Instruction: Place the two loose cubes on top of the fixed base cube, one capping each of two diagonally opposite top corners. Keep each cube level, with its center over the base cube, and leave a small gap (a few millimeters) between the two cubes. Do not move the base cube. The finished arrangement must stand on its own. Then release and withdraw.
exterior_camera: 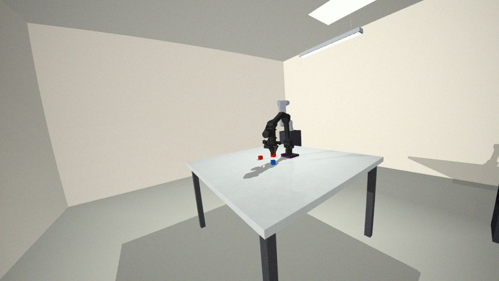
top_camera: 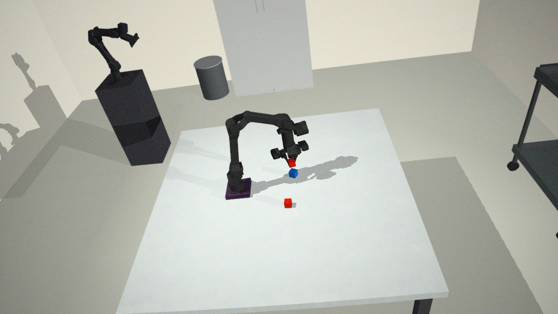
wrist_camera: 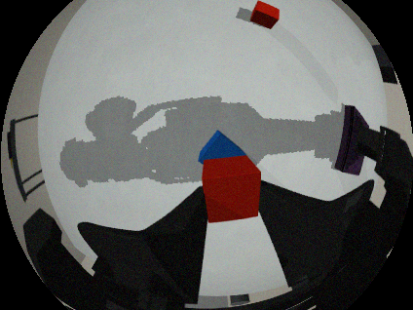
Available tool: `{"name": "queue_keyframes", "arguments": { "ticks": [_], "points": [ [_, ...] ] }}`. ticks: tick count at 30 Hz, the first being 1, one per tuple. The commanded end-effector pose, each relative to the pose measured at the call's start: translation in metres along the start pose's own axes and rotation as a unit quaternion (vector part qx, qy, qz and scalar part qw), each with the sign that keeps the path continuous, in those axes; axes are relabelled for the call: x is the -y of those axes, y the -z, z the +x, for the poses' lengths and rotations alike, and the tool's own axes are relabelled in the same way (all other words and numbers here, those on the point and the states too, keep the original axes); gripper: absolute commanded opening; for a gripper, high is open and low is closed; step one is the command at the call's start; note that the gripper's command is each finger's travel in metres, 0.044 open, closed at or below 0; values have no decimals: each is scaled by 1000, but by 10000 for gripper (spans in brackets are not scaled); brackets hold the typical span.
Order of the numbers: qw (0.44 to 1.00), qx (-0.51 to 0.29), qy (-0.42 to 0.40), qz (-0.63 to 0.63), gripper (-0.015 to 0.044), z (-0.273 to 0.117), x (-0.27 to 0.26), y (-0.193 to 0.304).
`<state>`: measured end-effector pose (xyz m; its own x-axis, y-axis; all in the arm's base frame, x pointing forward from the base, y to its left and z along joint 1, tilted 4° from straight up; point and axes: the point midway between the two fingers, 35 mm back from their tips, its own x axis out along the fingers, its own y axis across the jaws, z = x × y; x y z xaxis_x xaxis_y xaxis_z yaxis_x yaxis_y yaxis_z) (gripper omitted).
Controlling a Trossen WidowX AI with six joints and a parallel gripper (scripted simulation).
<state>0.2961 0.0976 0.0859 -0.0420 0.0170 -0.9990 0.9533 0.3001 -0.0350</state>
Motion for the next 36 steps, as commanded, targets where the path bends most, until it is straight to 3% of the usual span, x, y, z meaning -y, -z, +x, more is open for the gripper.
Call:
{"name": "queue_keyframes", "arguments": {
  "ticks": [1,36],
  "points": [
    [1000,-3,-2,9,105,2,1,11],
    [1000,-3,-2,12,105,31,1,13]
  ]
}}
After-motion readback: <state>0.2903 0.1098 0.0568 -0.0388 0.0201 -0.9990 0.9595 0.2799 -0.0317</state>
